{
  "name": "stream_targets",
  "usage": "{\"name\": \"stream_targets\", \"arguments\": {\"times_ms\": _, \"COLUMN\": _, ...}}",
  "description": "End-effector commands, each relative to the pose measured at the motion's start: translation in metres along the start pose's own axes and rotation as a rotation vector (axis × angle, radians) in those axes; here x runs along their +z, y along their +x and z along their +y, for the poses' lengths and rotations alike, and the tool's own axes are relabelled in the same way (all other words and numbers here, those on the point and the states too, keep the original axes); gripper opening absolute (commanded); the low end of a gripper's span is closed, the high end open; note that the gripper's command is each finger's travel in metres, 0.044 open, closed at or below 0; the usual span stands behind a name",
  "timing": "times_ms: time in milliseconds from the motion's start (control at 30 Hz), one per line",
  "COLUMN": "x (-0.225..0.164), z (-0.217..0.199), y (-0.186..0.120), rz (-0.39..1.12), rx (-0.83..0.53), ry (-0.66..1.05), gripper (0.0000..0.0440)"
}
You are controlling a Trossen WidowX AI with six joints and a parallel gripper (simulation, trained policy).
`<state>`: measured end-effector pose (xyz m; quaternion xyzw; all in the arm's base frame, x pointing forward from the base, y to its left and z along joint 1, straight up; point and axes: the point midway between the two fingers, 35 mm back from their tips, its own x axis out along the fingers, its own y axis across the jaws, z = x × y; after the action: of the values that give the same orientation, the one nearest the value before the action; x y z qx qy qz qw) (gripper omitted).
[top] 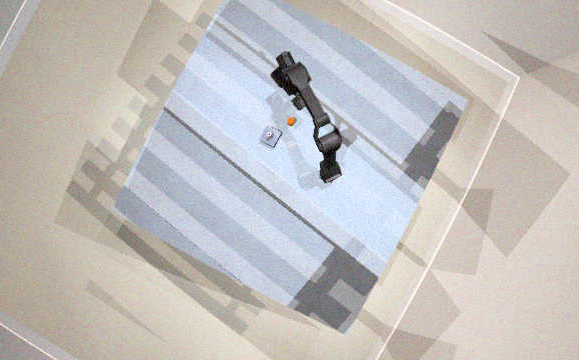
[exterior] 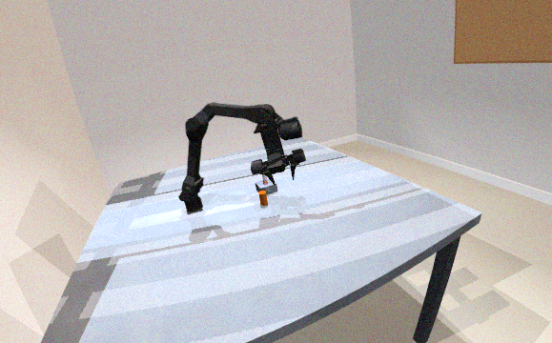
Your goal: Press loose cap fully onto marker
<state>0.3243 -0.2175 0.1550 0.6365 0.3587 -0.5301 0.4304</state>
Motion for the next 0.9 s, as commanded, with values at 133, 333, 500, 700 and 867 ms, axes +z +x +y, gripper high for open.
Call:
{"name": "stream_targets", "arguments": {"times_ms": 133, "x": -0.010, "z": -0.013, "y": 0.008, "rz": -0.015, "rx": -0.074, "ry": -0.005, "gripper": 0.0323}}
{"name": "stream_targets", "arguments": {"times_ms": 333, "x": -0.018, "z": -0.021, "y": 0.012, "rz": -0.025, "rx": -0.119, "ry": -0.014, "gripper": 0.0323}}
{"name": "stream_targets", "arguments": {"times_ms": 500, "x": -0.025, "z": -0.028, "y": 0.015, "rz": -0.030, "rx": -0.156, "ry": -0.023, "gripper": 0.0322}}
{"name": "stream_targets", "arguments": {"times_ms": 700, "x": -0.033, "z": -0.037, "y": 0.019, "rz": -0.031, "rx": -0.199, "ry": -0.037, "gripper": 0.0320}}
{"name": "stream_targets", "arguments": {"times_ms": 867, "x": -0.040, "z": -0.045, "y": 0.022, "rz": -0.029, "rx": -0.235, "ry": -0.051, "gripper": 0.0318}}
